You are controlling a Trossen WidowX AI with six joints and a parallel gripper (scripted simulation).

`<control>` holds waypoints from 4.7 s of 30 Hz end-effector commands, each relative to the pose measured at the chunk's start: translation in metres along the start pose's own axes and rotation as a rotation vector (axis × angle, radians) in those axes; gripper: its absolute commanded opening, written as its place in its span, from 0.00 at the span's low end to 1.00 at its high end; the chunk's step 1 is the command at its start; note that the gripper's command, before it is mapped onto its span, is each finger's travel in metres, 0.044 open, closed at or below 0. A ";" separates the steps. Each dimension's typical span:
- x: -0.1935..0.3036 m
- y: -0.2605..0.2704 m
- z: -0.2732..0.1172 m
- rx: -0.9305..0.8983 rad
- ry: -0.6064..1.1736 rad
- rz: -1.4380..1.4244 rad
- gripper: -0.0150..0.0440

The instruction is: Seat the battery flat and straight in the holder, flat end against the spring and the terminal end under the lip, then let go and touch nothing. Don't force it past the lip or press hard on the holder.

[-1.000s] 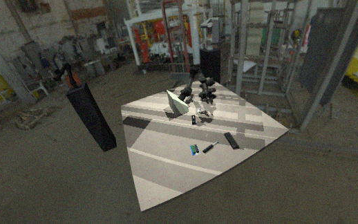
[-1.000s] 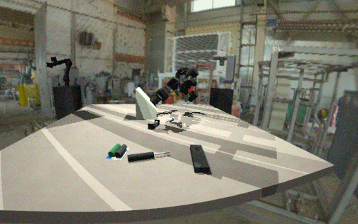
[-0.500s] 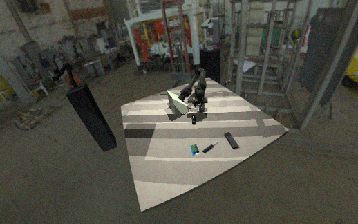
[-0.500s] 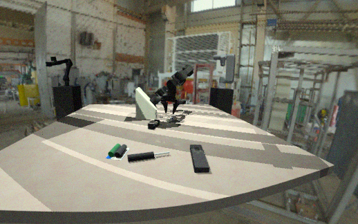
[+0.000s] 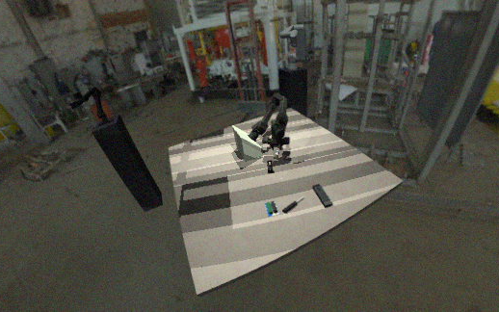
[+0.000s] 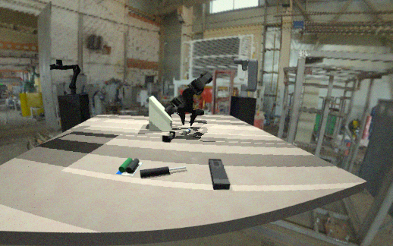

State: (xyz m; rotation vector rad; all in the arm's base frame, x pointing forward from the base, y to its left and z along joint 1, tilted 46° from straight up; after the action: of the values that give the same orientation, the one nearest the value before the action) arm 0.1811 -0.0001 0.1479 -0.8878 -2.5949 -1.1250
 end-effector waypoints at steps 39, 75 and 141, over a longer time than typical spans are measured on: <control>0.002 -0.001 0.043 -0.005 0.010 0.011 0.37; -0.116 -0.015 -0.030 0.000 -0.005 -0.170 0.37; -0.108 -0.036 0.030 0.015 -0.424 -0.217 0.37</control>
State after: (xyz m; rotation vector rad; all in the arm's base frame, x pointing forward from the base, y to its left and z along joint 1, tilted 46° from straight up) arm 0.2513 -0.0489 0.0628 -0.9232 -3.0849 -1.0666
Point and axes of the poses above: the point midway between the two fingers, 35 mm back from their tips, its own z axis out along the fingers, its own y axis across the jaws, x = y × z, the point moved 10 cm from there along -z, back along the fingers, and after that the axes turned 3 degrees about -z, right-handed, at the moved point
